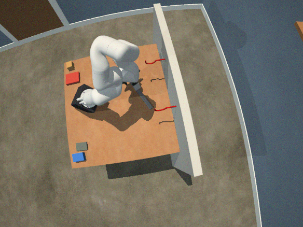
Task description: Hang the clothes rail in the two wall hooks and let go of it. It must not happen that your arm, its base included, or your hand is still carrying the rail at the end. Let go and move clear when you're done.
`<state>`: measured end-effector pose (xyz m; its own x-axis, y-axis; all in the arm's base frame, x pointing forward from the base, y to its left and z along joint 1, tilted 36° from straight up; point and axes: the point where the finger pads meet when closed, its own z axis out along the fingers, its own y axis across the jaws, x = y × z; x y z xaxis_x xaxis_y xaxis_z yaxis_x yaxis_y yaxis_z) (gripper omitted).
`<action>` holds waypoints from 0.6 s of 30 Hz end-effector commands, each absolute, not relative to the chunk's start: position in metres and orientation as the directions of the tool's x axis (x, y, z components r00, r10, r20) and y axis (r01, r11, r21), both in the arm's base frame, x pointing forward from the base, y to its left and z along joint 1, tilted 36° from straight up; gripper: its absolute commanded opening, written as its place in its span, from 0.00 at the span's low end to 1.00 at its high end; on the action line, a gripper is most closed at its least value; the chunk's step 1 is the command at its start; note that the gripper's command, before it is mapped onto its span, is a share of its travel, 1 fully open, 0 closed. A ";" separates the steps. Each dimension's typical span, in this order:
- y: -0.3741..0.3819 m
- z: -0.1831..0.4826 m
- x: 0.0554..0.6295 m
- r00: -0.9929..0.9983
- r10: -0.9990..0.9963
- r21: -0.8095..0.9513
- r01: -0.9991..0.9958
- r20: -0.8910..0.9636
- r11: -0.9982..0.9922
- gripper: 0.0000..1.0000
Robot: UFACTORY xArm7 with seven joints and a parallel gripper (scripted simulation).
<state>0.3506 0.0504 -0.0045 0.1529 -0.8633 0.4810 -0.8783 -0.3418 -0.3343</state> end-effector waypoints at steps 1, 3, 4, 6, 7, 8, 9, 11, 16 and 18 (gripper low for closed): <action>0.050 -0.006 0.352 0.154 -0.864 -0.335 -0.878 0.480 -0.343 1.00; 0.050 -0.007 0.352 0.154 -0.864 -0.335 -0.878 0.480 -0.343 1.00; 0.050 -0.008 0.353 0.154 -0.864 -0.335 -0.878 0.480 -0.343 1.00; 0.049 -0.009 0.353 0.154 -0.864 -0.335 -0.878 0.480 -0.343 1.00; 0.049 -0.009 0.354 0.154 -0.864 -0.335 -0.878 0.480 -0.343 1.00; 0.049 -0.010 0.354 0.154 -0.864 -0.335 -0.878 0.480 -0.343 1.00; 0.048 -0.010 0.354 0.154 -0.864 -0.335 -0.878 0.480 -0.343 1.00; 0.048 -0.011 0.355 0.154 -0.864 -0.335 -0.878 0.480 -0.343 1.00; 0.047 -0.013 0.356 0.154 -0.864 -0.335 -0.878 0.480 -0.343 1.00; 0.047 -0.014 0.356 0.154 -0.864 -0.335 -0.878 0.480 -0.343 1.00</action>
<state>0.3553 0.0466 -0.0130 0.1530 -0.8633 0.4809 -0.8782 -0.3419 -0.3345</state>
